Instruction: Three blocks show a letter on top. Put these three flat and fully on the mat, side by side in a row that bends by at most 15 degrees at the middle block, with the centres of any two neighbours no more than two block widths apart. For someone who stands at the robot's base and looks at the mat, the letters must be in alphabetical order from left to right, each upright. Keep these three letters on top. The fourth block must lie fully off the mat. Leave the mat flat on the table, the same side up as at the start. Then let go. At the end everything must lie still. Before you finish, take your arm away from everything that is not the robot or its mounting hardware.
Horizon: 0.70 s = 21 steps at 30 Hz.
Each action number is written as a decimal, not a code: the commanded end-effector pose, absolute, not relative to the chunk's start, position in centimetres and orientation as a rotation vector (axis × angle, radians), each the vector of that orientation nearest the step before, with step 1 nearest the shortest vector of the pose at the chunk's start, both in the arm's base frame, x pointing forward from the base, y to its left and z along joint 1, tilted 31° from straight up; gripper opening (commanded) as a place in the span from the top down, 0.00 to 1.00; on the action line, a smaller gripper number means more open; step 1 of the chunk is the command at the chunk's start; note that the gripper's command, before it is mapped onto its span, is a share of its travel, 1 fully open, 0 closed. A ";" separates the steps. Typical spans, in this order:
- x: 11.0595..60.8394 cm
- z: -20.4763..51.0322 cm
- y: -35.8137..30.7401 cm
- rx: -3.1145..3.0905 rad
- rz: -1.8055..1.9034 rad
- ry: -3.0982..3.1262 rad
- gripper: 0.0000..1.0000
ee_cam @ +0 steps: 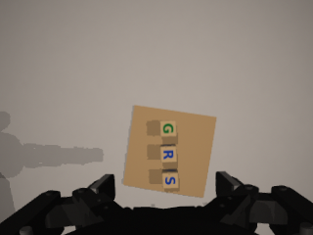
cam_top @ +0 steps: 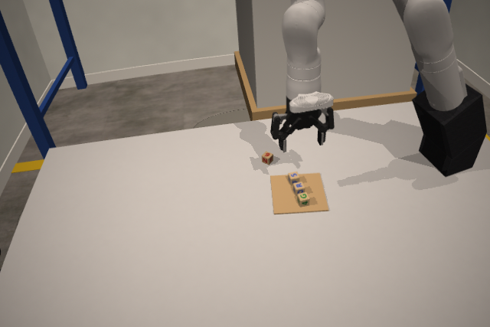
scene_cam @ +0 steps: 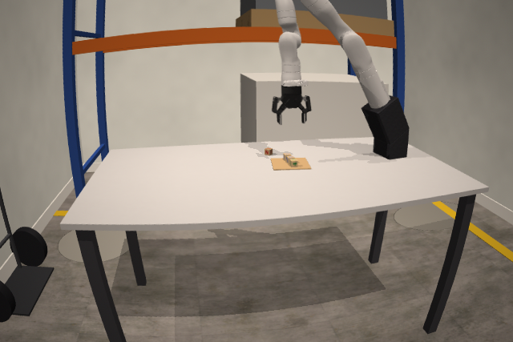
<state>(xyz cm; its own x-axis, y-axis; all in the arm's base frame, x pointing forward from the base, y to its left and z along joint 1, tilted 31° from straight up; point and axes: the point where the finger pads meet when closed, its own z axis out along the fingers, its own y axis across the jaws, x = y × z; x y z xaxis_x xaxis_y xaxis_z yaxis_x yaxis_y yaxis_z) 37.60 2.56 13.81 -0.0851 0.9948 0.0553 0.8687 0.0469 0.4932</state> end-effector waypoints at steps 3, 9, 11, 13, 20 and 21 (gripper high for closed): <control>37.4 15.0 2.6 1.874 0.601 2.022 0.00; 37.0 15.7 2.5 1.874 0.601 2.022 0.00; 36.9 15.9 2.5 1.874 0.600 2.022 0.00; 36.9 16.0 2.5 1.874 0.601 2.022 0.00; 36.7 16.3 2.4 1.874 0.600 2.022 0.00; 36.6 16.4 2.4 1.874 0.601 2.022 0.00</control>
